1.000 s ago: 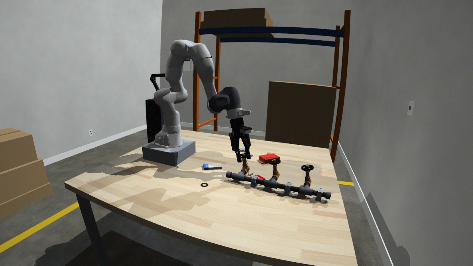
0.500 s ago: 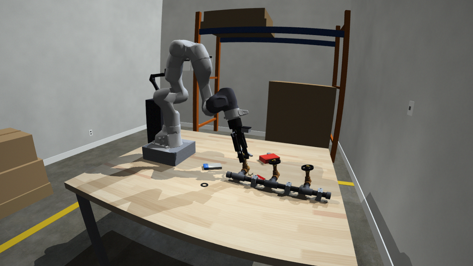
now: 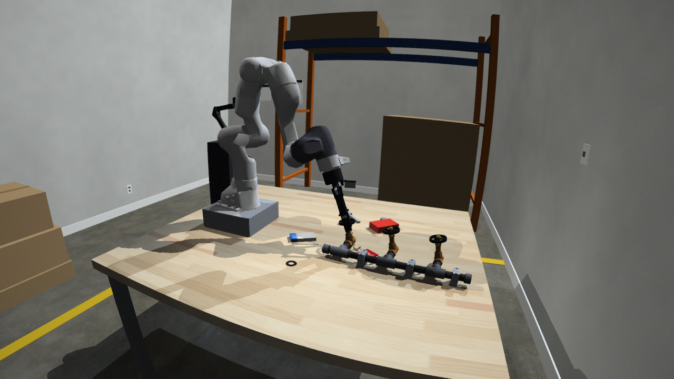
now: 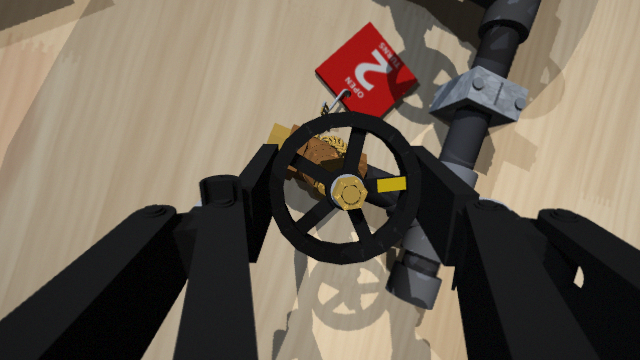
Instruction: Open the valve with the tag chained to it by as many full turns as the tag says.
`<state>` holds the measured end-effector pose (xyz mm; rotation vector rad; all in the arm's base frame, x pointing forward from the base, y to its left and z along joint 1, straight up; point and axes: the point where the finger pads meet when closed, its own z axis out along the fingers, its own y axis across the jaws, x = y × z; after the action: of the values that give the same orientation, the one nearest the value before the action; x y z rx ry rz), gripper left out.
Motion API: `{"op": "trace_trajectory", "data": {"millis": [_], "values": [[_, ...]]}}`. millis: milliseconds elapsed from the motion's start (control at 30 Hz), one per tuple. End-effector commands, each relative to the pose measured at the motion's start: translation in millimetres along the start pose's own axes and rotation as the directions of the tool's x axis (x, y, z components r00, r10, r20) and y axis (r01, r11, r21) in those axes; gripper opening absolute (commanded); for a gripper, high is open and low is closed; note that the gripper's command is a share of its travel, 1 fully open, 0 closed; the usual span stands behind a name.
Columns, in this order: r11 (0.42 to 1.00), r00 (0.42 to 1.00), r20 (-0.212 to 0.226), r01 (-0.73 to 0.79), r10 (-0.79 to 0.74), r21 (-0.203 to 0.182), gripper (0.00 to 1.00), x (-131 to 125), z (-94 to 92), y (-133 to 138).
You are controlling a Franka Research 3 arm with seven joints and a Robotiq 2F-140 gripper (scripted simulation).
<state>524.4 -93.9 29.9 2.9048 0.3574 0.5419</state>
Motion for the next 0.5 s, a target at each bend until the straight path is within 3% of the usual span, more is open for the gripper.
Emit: {"op": "trace_trajectory", "data": {"millis": [0, 467], "values": [[0.965, 0.966, 0.075, 0.236, -0.245, 0.112, 0.1, 1.0, -0.6, 0.1], [0.914, 0.917, 0.102, 0.365, -0.386, 0.178, 0.1, 1.0, -0.6, 0.1]]}}
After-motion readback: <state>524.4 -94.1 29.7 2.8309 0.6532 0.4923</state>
